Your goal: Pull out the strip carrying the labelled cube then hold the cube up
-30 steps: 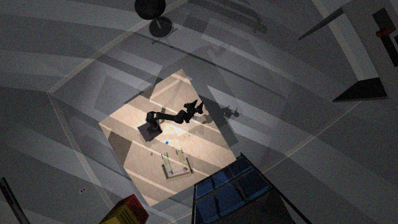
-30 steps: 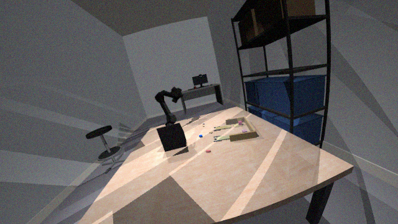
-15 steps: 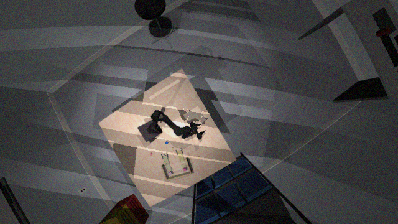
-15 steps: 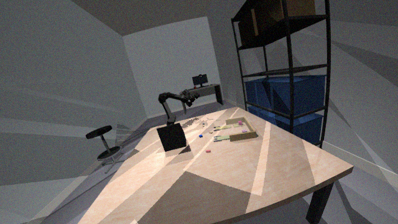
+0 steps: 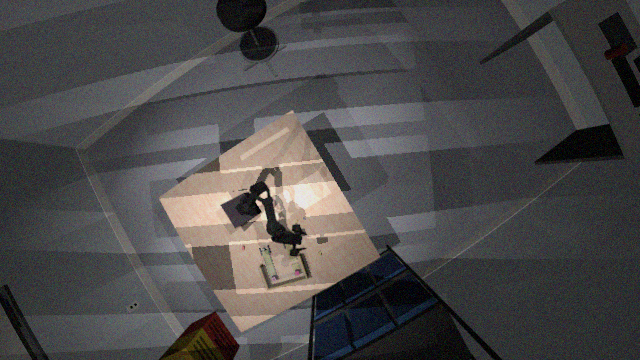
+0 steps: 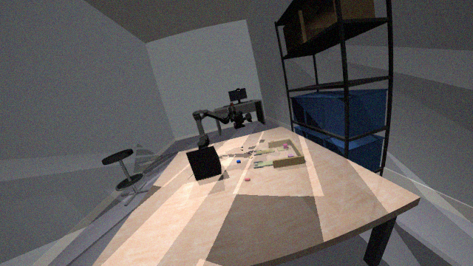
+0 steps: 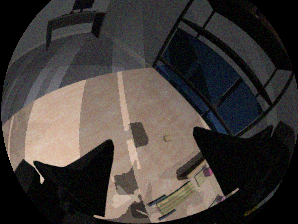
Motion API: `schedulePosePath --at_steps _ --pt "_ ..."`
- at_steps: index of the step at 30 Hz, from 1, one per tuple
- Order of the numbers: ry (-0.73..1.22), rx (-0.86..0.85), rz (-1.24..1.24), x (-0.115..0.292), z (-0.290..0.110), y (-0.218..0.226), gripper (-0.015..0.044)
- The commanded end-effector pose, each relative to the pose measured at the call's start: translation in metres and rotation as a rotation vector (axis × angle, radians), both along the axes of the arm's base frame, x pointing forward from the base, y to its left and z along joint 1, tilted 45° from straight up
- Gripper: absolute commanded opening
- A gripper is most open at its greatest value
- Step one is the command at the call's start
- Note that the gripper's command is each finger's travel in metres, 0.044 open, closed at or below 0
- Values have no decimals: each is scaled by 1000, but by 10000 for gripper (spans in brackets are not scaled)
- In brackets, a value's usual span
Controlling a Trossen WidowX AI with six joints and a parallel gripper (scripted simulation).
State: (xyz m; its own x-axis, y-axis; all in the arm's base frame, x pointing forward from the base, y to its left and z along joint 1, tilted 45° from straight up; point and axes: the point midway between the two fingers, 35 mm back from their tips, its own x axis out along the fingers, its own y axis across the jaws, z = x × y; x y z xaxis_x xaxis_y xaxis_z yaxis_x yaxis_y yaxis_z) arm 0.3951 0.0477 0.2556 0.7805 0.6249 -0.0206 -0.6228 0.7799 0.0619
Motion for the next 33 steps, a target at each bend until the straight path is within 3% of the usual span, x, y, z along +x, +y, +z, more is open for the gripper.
schedulePosePath --at_steps 1,14,33 --pt "191 80 -132 -3 -55 -51 400" --pt "713 530 -558 -85 -200 -168 400" --pt "734 558 -578 -91 -206 -171 400"
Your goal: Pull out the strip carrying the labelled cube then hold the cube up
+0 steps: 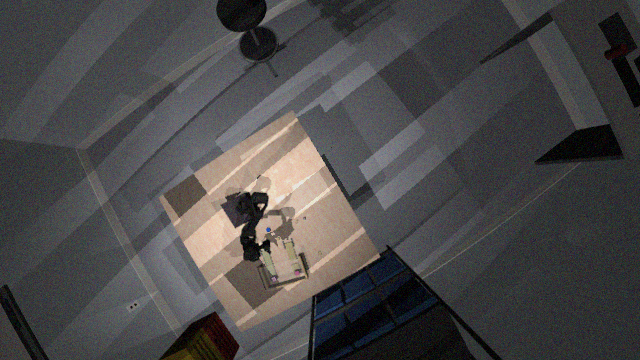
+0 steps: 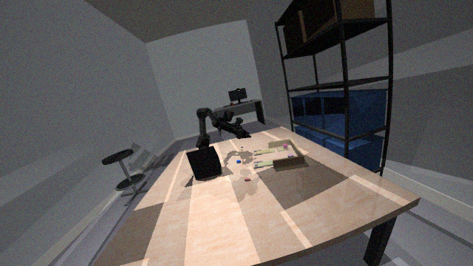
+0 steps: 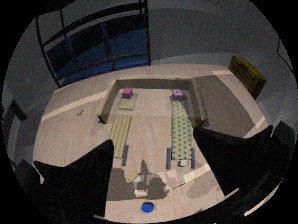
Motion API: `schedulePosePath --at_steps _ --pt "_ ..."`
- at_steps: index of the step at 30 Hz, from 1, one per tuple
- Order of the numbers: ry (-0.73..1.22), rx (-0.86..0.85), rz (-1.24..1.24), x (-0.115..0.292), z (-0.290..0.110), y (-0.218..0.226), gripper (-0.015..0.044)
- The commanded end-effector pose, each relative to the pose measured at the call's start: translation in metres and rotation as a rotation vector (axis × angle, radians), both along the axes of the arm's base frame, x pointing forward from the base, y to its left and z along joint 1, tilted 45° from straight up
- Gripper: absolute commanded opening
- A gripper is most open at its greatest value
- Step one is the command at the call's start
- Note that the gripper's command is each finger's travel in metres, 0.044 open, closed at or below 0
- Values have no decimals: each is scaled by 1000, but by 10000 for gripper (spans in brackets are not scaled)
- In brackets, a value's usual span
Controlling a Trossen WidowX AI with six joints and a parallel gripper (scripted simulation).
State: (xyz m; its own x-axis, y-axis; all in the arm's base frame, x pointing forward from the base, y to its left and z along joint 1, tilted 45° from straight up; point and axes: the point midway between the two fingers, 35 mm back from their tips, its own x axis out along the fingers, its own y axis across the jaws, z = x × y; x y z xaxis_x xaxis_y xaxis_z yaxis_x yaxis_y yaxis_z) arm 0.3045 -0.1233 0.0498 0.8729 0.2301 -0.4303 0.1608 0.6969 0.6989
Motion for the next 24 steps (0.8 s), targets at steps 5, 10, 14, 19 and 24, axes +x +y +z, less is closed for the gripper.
schedulePosePath --at_steps 5,10,14,19,24 --pt "115 43 45 18 -20 -9 269" --pt "279 91 128 40 -50 -16 137" --pt "407 132 208 53 -73 -16 32" --pt "563 187 323 63 -100 -11 0" --pt "711 253 453 65 -122 2 0"
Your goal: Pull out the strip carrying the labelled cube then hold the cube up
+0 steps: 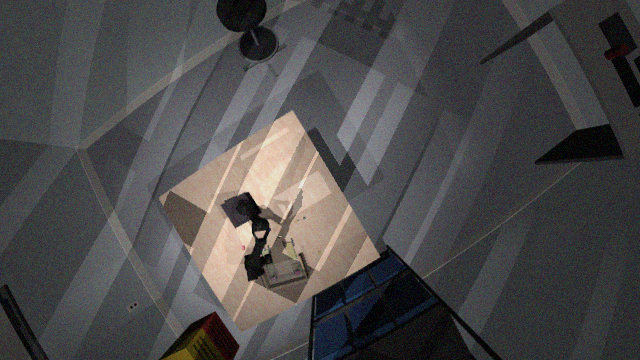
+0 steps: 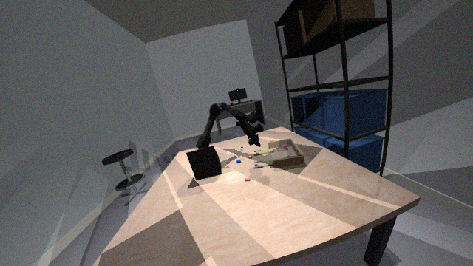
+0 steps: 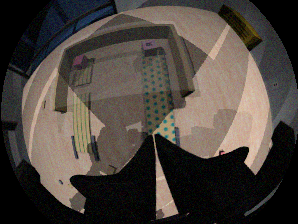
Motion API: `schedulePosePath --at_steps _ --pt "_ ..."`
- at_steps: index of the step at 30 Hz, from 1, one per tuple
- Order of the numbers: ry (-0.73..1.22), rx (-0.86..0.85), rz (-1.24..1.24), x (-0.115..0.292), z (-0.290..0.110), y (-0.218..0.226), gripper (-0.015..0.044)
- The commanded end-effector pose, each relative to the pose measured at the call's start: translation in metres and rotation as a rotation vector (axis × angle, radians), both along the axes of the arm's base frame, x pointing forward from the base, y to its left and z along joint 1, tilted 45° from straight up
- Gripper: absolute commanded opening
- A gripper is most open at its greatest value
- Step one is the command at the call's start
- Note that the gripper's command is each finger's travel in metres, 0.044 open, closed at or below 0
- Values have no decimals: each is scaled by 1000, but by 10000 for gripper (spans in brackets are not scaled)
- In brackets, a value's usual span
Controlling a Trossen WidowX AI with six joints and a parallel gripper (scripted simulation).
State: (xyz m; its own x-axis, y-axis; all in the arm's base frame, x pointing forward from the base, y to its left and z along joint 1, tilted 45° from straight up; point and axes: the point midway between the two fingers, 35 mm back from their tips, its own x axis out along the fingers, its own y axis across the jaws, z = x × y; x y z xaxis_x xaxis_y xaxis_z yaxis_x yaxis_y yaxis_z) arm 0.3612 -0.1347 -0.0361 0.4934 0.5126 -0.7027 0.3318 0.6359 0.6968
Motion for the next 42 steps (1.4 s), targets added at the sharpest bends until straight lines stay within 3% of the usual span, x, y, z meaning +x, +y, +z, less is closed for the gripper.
schedulePosePath --at_steps 1,42 --pt "252 113 220 7 -39 17 0" --pt "291 137 255 12 -75 48 0"
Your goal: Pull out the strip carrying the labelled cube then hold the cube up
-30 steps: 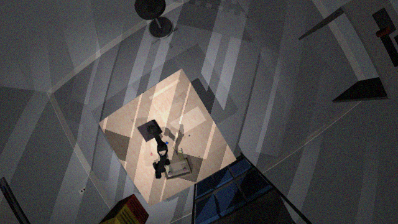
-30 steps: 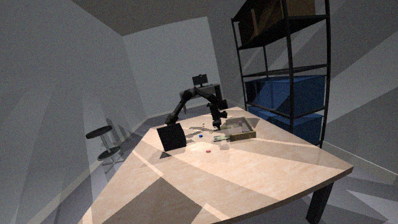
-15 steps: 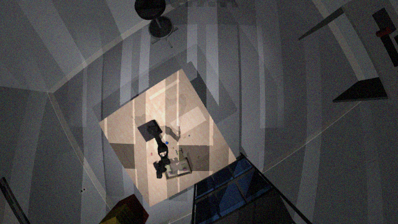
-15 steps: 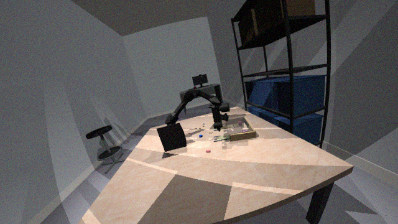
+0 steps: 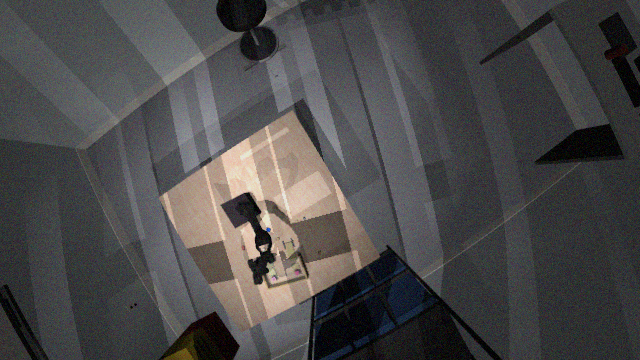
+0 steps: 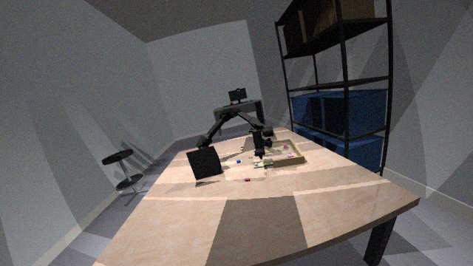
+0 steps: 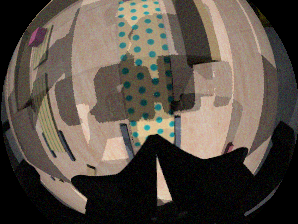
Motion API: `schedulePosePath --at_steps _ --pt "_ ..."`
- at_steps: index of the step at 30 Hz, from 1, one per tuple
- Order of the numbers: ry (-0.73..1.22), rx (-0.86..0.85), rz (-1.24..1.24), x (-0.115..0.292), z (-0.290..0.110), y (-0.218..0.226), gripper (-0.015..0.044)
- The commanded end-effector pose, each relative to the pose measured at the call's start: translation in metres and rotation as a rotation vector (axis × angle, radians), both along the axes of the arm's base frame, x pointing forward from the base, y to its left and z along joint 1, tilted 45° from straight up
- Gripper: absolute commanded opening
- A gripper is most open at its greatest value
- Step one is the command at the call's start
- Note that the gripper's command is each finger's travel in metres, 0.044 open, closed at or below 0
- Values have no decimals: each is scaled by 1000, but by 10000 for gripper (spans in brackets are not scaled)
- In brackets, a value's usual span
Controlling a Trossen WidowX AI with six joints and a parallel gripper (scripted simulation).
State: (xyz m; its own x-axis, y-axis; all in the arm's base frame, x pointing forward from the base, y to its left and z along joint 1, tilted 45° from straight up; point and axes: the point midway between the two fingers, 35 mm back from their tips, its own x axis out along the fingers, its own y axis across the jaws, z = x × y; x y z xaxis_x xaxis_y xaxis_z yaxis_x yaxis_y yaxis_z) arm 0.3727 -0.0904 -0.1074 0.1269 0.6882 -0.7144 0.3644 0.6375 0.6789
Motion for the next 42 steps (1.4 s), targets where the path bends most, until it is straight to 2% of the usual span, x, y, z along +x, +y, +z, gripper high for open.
schedulePosePath --at_steps 1,18,42 --pt "3 6 -7 0 -5 5 0" --pt "3 8 -6 1 -25 23 0" --pt "3 9 -6 1 -26 24 0"
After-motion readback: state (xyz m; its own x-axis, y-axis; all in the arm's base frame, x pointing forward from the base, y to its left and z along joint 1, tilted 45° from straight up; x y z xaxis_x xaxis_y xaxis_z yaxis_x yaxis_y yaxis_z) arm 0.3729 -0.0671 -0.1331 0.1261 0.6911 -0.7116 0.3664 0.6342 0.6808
